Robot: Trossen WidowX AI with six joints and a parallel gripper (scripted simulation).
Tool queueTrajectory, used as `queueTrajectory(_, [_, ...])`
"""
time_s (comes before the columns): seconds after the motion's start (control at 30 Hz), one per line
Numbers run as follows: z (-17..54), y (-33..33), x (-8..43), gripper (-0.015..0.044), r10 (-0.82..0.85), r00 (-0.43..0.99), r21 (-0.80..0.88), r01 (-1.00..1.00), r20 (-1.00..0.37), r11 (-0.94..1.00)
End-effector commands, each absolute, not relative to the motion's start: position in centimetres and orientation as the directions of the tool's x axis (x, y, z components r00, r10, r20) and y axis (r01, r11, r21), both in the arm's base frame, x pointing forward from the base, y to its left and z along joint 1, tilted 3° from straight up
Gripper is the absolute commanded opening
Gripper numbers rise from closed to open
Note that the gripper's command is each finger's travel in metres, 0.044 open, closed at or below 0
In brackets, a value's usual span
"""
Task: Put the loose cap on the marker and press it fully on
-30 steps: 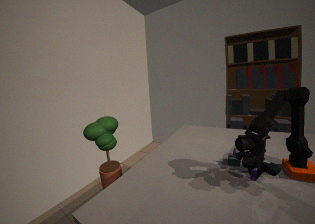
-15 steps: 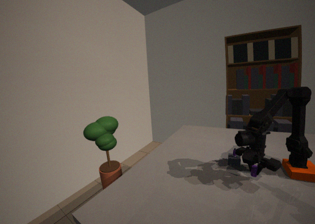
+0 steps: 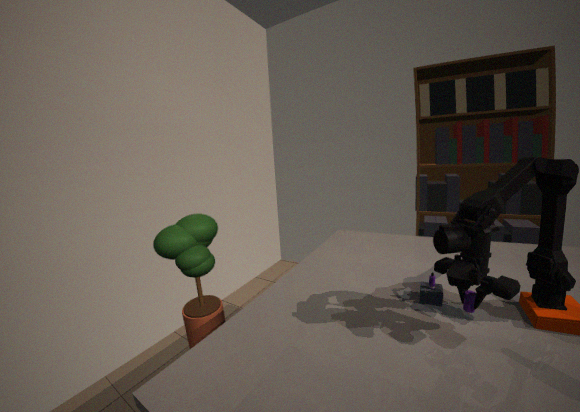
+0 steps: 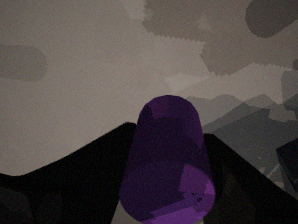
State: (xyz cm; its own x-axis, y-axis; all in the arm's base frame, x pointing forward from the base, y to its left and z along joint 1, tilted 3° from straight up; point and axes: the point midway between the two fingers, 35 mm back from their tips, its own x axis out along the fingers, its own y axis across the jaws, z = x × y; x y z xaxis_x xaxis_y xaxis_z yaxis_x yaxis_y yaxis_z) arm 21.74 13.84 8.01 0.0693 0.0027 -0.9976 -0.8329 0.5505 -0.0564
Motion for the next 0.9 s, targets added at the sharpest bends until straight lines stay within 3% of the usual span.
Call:
queueTrajectory(0.0, [8.5,13.4,22.4,0.0,0.005,0.068,-0.054,-0.832,-0.998,0.552])
queueTrajectory(0.87, [11.8,7.4,27.9,0.0,-0.001,0.073,-0.061,-0.832,-0.997,0.552])
